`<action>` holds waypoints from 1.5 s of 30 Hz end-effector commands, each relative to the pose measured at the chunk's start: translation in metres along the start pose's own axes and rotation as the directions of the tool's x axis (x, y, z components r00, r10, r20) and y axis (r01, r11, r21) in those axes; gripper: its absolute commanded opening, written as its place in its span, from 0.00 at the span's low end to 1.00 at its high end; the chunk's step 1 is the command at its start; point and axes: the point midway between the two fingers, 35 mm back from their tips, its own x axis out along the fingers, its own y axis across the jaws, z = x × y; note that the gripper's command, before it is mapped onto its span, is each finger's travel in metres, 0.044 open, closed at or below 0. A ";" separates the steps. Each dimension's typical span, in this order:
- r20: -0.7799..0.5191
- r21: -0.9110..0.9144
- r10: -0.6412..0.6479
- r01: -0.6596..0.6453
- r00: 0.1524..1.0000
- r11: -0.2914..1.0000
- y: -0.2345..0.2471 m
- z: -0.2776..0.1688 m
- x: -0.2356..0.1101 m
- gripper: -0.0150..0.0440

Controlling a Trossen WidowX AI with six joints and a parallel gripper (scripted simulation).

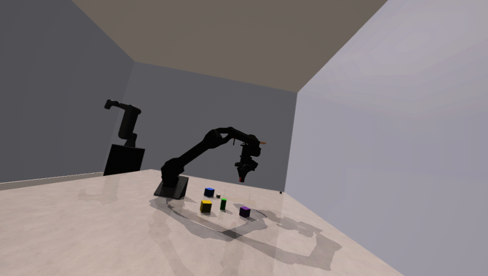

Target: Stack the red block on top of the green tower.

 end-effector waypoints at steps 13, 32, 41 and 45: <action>-0.001 0.003 0.005 -0.005 1.000 1.000 -0.052 -0.036 -0.009 0.25; -0.005 0.001 0.002 -0.002 1.000 1.000 -0.110 -0.103 -0.005 0.25; -0.007 0.001 0.000 0.000 1.000 1.000 -0.122 -0.124 -0.001 0.25; -0.006 0.001 0.000 0.000 1.000 1.000 -0.124 -0.123 0.014 0.25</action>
